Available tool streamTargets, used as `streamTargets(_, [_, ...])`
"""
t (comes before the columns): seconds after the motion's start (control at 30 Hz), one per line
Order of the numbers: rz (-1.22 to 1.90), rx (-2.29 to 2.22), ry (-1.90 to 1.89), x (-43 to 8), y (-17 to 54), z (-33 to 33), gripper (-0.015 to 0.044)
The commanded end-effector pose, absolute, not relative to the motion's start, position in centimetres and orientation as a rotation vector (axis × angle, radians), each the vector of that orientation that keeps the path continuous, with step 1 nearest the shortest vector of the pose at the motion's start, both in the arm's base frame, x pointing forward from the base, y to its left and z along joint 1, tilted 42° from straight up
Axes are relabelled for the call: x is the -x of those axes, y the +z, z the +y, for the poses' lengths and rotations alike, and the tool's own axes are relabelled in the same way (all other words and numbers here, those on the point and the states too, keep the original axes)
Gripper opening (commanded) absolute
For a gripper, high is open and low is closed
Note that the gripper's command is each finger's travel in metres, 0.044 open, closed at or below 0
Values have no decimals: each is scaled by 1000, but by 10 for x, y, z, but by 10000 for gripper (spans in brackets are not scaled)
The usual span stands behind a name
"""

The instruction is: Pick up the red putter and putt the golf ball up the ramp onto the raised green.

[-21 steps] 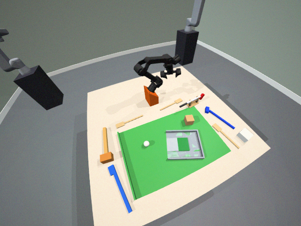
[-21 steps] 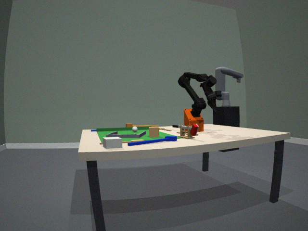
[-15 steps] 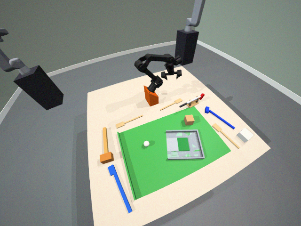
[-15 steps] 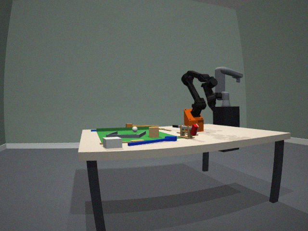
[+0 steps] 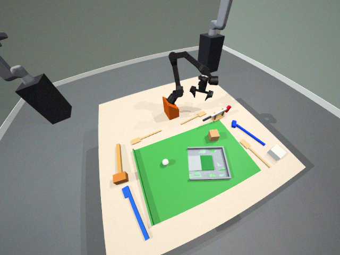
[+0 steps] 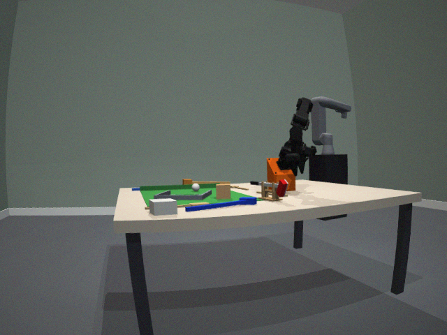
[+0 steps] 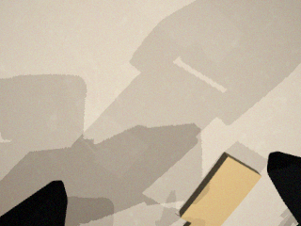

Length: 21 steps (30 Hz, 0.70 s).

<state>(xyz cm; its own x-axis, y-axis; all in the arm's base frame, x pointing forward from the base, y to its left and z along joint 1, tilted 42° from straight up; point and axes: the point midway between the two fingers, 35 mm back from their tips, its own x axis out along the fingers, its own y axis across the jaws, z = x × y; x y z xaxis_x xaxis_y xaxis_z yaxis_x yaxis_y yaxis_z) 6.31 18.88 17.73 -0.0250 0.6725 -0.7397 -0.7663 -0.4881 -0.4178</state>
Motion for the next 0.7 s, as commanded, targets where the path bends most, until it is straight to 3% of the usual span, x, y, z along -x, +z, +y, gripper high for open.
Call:
streamTargets(0.0, [227, 1069, 1716, -102, 173, 194, 440])
streamTargets(0.47, [391, 530, 1528, -248, 140, 133, 440])
streamTargets(0.67, [389, 502, 1511, -253, 137, 127, 440])
